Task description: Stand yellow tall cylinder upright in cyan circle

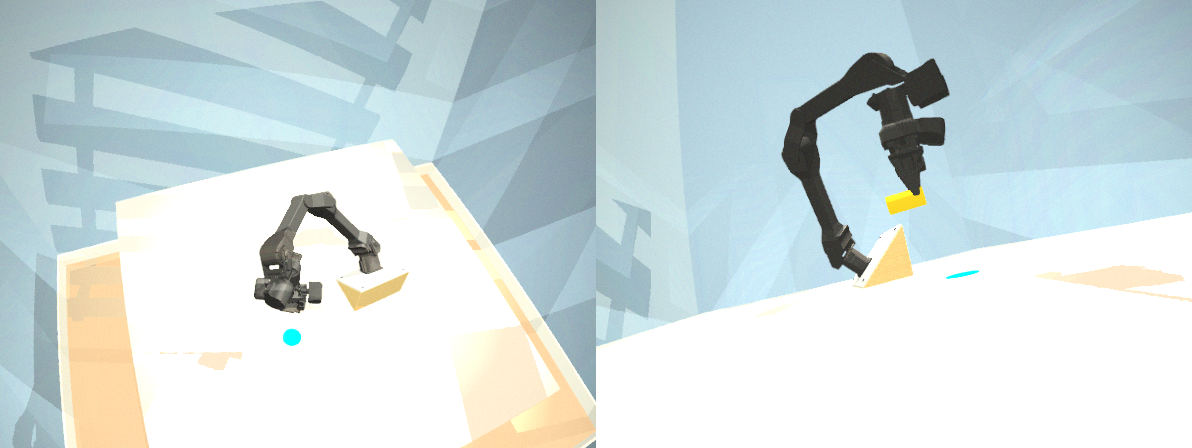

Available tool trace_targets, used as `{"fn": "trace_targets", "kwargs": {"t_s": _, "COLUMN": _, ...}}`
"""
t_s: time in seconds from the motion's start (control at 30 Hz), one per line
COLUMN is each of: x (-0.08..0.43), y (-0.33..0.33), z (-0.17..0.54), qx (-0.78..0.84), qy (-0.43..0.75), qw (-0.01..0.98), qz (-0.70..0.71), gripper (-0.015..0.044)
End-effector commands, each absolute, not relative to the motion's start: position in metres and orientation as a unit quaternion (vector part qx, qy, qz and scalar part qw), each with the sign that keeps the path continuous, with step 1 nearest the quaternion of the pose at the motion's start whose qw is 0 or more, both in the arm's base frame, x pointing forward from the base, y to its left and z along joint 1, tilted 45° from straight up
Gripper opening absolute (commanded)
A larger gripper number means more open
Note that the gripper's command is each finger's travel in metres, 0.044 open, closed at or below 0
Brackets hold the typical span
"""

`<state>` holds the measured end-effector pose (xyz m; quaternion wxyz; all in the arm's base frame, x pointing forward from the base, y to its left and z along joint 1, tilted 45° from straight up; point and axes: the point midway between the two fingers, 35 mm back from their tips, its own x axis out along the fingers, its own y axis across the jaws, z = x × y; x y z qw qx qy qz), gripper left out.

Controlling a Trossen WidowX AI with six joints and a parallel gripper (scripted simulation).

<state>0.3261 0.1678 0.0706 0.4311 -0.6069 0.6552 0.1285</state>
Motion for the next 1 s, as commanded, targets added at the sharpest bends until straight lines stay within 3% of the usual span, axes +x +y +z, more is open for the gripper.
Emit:
{"fn": "trace_targets", "kwargs": {"t_s": 0.0, "x": 0.326, "y": 0.179, "z": 0.06, "qx": -0.608, "qy": 0.655, "qw": 0.429, "qz": 0.131, "gripper": 0.0105}}
{"fn": "trace_targets", "kwargs": {"t_s": 0.97, "x": 0.327, "y": 0.195, "z": 0.027, "qx": -0.575, "qy": 0.66, "qw": 0.453, "qz": 0.168, "gripper": 0.0105}}
